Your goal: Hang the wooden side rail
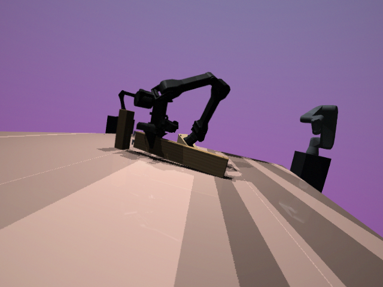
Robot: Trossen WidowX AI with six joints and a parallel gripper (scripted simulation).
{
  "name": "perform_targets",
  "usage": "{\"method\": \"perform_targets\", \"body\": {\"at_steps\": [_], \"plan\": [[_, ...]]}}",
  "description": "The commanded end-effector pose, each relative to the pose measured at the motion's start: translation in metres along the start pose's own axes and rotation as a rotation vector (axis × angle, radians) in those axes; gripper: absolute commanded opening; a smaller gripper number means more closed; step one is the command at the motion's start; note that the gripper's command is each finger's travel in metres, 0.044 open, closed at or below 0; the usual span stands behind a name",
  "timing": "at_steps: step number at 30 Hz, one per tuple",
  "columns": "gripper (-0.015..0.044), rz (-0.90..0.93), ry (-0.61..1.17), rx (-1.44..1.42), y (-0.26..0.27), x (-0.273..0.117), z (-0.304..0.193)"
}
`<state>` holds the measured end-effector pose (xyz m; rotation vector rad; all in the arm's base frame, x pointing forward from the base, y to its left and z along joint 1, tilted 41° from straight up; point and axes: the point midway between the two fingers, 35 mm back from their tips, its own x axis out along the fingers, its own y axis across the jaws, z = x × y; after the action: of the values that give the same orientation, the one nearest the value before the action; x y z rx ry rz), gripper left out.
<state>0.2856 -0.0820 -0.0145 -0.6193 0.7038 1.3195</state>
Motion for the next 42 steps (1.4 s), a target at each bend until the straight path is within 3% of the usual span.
{"method": "perform_targets", "body": {"at_steps": [1, 42], "plan": [[0.0, -0.007, 0.006, 0.0, 0.0007, -0.0013, -0.0038], [0.0, -0.007, 0.006, 0.0, -0.001, -0.004, -0.0072]]}}
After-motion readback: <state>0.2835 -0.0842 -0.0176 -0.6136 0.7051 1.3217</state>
